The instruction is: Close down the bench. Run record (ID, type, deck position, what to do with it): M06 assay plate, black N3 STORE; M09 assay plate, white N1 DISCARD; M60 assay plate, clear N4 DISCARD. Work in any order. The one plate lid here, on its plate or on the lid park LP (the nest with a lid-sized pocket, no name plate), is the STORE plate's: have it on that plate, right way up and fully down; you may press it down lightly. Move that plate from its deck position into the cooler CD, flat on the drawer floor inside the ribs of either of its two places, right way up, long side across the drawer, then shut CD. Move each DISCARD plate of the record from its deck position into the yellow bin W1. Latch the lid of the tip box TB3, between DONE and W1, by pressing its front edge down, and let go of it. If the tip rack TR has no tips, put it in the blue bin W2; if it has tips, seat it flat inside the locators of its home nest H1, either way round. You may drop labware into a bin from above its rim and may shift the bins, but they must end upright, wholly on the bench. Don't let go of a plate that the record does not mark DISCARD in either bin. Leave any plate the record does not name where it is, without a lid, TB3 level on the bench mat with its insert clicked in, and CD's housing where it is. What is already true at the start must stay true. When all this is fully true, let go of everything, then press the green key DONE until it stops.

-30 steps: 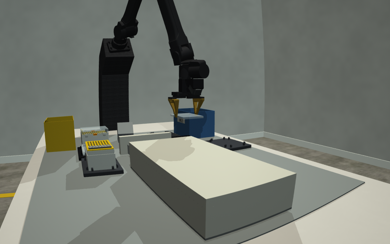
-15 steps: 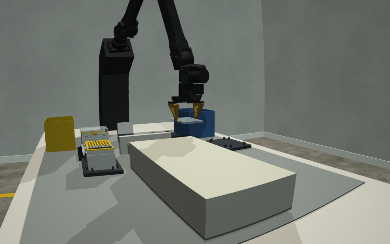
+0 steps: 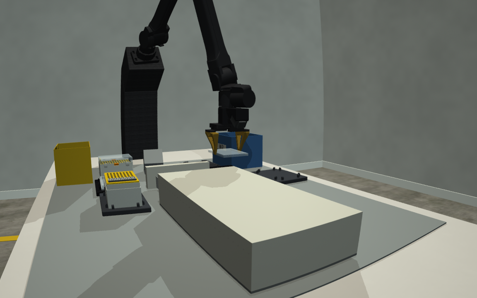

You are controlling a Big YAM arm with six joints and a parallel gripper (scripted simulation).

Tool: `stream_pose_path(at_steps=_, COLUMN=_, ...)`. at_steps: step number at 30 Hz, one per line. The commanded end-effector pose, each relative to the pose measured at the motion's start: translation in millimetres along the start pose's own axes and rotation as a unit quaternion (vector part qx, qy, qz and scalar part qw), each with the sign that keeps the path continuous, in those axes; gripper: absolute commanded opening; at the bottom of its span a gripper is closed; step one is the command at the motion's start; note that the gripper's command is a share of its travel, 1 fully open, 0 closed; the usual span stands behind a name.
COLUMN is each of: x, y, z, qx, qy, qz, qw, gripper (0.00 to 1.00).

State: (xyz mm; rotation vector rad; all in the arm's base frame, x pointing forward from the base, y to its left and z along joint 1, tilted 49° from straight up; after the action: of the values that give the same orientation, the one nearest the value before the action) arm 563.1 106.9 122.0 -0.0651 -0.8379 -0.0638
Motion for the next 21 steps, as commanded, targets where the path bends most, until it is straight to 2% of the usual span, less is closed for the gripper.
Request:
stream_pose_path(at_steps=1, x=10.8, y=-3.7, z=-6.4, qx=0.000, qy=-0.013, qz=0.000, qw=1.000, gripper=0.00)
stream_pose_path(at_steps=15, x=6.5, y=1.6, z=-21.3, qx=0.003, qy=-0.010, qz=0.004, qw=1.000, gripper=0.00)
stream_pose_path(at_steps=21, x=10.1, y=-4.1, z=-30.6, qx=0.000, qy=-0.012, qz=0.000, qw=1.000, gripper=0.00)
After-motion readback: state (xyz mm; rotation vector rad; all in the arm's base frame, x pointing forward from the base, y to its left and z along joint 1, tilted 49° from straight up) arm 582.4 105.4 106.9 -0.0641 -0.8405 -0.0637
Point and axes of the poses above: the point where the finger pads meet when closed, its own z axis back along the fingers, its own y axis across the jaws, x = y × z, the point moved 4 cm from there along z, back along the fingers, and after that the axes turned 6 degrees about z, right-handed, at the moved point
